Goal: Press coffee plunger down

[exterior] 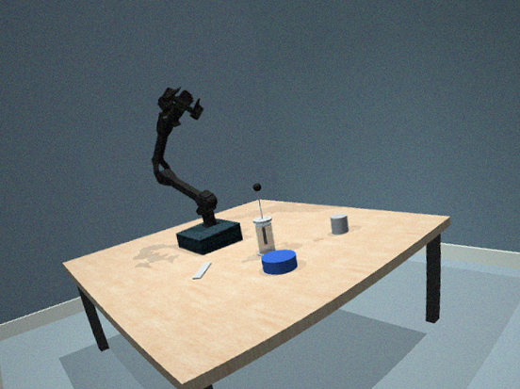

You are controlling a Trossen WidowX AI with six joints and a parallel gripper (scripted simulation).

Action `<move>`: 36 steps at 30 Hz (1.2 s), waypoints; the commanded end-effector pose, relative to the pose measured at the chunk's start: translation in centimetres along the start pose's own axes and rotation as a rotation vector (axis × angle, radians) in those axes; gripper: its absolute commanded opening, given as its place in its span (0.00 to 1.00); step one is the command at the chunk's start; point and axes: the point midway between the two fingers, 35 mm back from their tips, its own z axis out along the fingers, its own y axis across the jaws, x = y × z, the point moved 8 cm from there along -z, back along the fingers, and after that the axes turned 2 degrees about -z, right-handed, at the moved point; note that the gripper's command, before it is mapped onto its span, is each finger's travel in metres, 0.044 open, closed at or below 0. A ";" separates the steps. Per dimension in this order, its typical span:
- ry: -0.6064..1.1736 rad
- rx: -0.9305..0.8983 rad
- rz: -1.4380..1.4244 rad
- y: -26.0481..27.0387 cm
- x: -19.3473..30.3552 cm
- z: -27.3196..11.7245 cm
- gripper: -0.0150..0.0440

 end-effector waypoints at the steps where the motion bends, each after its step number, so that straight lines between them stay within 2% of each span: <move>1: 0.091 -0.131 0.112 4.9 1.0 4.2 1.00; 11: 0.393 -0.341 0.421 15.5 6.2 10.5 1.00; 21: 0.798 -0.430 0.723 25.1 13.8 12.1 1.00; 36: 0.824 -0.423 0.738 29.5 18.1 10.4 1.00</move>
